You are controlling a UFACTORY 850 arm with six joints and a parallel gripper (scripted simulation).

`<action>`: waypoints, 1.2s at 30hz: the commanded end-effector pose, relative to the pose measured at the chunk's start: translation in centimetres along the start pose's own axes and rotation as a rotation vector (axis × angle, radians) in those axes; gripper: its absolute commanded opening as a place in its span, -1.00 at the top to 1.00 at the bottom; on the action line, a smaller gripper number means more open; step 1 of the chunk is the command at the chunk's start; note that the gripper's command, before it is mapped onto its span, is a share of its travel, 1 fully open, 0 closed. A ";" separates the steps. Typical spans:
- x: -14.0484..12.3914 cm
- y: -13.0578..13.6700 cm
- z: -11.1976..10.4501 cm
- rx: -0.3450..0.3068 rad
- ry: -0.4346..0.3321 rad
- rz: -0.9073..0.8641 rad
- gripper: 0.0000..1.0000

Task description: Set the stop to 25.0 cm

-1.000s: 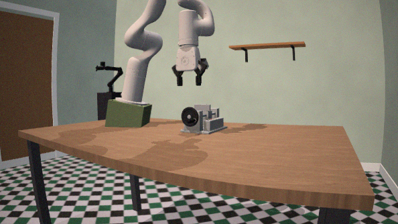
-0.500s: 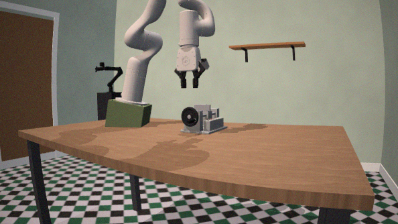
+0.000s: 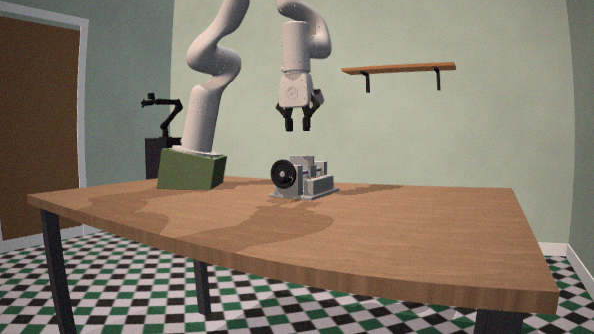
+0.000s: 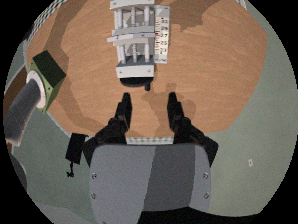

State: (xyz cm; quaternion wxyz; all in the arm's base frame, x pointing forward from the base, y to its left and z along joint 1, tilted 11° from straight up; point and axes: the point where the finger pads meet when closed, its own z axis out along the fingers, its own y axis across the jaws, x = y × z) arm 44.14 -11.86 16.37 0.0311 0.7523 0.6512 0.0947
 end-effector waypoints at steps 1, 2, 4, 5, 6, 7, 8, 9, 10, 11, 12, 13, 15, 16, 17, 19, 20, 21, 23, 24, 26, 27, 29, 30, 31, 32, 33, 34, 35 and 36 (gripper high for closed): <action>3.5 0.6 0.0 0.004 -0.011 0.004 -0.13; 4.6 0.7 0.0 0.004 -0.011 0.004 -0.13; 6.8 1.0 0.0 0.004 -0.011 0.004 -0.13; 6.8 1.0 0.0 0.004 -0.011 0.004 -0.13; 7.9 1.1 0.0 0.004 -0.011 0.004 -0.13; 9.0 1.2 0.0 0.004 -0.011 0.004 -0.13; 10.0 1.3 0.1 0.004 -0.011 0.004 -0.13; 11.1 1.4 0.1 0.004 -0.011 0.004 -0.13; 11.1 1.4 0.1 0.004 -0.011 0.004 -0.13; 12.2 1.5 0.1 0.004 -0.011 0.004 -0.13; 13.2 1.7 0.1 0.004 -0.011 0.004 -0.13; 14.2 1.8 0.1 0.004 -0.011 0.004 -0.13; 15.2 1.9 0.1 0.004 -0.011 0.004 -0.13; 15.2 1.9 0.1 0.004 -0.011 0.004 -0.13; 16.1 2.0 0.1 0.004 -0.011 0.004 -0.13; 17.8 2.2 0.1 0.004 -0.011 0.004 -0.13; 18.6 2.3 0.2 0.004 -0.011 0.004 -0.13; 19.3 2.3 0.2 0.004 -0.011 0.004 -0.13; 20.5 2.5 0.2 0.004 -0.011 0.004 -0.13; 21.0 2.5 0.2 0.004 -0.011 0.004 -0.13; 21.8 2.6 0.2 0.004 -0.011 0.004 -0.13; 22.1 2.6 0.2 0.004 -0.011 0.004 -0.13; 22.5 2.7 0.2 0.004 -0.011 0.004 -0.13; 22.6 2.7 0.2 0.004 -0.011 0.004 -0.13; 22.6 2.7 0.2 0.004 -0.011 0.004 -0.13; 22.6 2.7 0.2 0.004 -0.011 0.004 -0.13; 22.6 2.7 0.2 0.004 -0.011 0.004 -0.13; 22.7 2.7 0.2 0.004 -0.011 0.004 -0.13; 22.7 2.7 0.2 0.004 -0.011 0.004 -0.13; 22.7 2.7 0.3 0.004 -0.011 0.004 -0.13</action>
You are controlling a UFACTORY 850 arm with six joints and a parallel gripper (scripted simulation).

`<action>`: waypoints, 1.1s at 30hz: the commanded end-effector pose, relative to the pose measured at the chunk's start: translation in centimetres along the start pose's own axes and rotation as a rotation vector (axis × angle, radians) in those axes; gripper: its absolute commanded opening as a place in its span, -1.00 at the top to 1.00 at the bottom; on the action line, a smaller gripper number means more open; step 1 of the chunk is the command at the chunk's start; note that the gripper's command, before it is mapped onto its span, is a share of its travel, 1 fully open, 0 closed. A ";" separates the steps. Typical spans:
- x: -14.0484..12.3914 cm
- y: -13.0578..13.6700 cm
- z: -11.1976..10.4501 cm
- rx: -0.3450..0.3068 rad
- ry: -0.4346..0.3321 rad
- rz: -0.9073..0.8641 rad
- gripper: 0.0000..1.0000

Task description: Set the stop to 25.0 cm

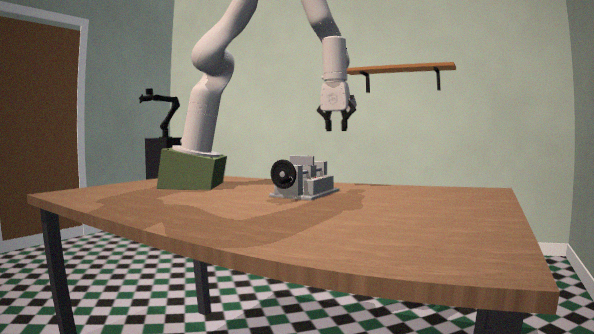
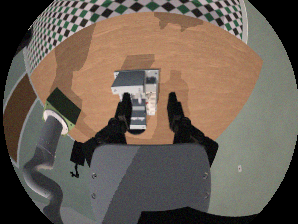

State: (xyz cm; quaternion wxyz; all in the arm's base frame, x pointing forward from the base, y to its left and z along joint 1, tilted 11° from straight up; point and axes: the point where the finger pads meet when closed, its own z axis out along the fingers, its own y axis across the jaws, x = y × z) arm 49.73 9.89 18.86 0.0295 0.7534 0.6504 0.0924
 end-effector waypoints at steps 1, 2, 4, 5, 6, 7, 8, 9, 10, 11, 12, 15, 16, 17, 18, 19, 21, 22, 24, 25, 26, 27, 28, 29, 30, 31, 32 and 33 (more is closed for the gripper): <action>0.2 0.1 0.3 -0.001 -0.009 0.001 -0.13; 0.2 0.1 0.9 -0.001 -0.009 0.001 -0.13; 0.2 0.1 2.8 -0.001 -0.009 0.001 -0.13; 0.2 0.1 3.6 -0.001 -0.009 0.001 -0.13; 0.2 0.1 4.2 -0.001 -0.009 0.001 -0.13; 0.2 0.1 4.5 -0.001 -0.009 0.001 -0.13; 0.2 0.1 4.6 -0.001 -0.009 0.001 -0.13; 0.2 0.1 4.6 -0.001 -0.009 0.001 -0.13; 0.2 0.1 4.6 -0.001 -0.009 0.001 -0.13; 0.2 0.1 4.6 -0.001 -0.009 0.001 -0.13; 0.2 0.1 4.6 -0.001 -0.009 0.001 -0.13; 0.2 0.1 4.6 -0.001 -0.009 0.001 -0.13; 0.2 0.1 4.6 -0.001 -0.009 0.001 -0.13; 0.2 0.1 4.6 -0.001 -0.009 0.001 -0.13; 0.2 0.1 4.6 -0.001 -0.009 0.001 -0.13; 0.2 0.1 4.6 -0.001 -0.009 0.001 -0.13; 0.2 0.1 4.6 -0.001 -0.009 0.001 -0.13; 0.2 0.1 4.6 -0.001 -0.009 0.001 -0.13; 0.2 0.1 4.6 -0.001 -0.009 0.001 -0.13; 0.2 0.1 4.6 -0.001 -0.009 0.001 -0.13; 0.2 0.1 4.6 -0.001 -0.009 0.001 -0.13; 0.2 0.1 4.6 -0.001 -0.009 0.001 -0.13; 0.2 0.1 4.6 -0.001 -0.009 0.001 -0.13; 0.2 0.1 4.6 -0.001 -0.009 0.001 -0.13; 0.2 0.1 4.6 -0.001 -0.009 0.001 -0.13; 0.2 0.1 4.6 -0.001 -0.009 0.001 -0.13; 0.2 0.1 4.6 -0.001 -0.009 0.001 -0.13; 0.2 0.1 4.6 -0.001 -0.009 0.001 -0.13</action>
